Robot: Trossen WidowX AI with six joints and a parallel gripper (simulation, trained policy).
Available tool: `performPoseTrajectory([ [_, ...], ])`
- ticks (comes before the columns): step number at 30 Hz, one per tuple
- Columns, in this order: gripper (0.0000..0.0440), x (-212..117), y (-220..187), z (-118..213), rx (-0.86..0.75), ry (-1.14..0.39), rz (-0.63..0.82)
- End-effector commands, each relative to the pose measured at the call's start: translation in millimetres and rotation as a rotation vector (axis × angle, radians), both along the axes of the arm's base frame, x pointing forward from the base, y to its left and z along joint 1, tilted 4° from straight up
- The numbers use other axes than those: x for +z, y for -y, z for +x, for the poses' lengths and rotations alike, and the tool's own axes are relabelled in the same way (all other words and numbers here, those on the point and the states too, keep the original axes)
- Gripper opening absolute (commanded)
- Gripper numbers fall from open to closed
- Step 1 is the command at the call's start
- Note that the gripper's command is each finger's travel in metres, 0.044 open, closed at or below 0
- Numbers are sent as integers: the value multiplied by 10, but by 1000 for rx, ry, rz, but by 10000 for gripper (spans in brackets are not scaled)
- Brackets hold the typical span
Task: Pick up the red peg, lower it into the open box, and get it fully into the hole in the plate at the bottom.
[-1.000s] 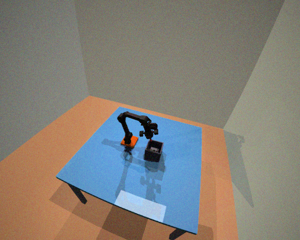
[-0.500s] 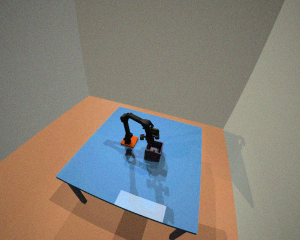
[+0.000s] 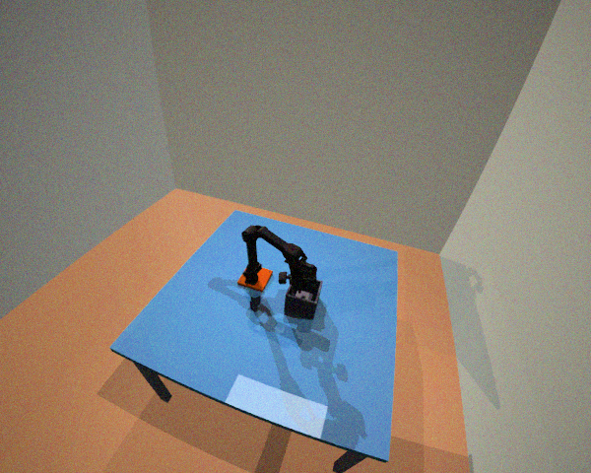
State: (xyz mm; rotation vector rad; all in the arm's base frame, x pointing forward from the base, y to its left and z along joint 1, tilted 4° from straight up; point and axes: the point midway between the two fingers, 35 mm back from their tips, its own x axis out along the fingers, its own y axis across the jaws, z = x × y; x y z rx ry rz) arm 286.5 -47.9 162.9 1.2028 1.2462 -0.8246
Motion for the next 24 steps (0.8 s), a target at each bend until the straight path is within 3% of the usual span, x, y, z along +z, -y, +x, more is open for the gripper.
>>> performPoseTrajectory([
  [1,0,-122,-3,14,16,-19,17],
  [24,14,-634,-65,218,133,-35,48],
])
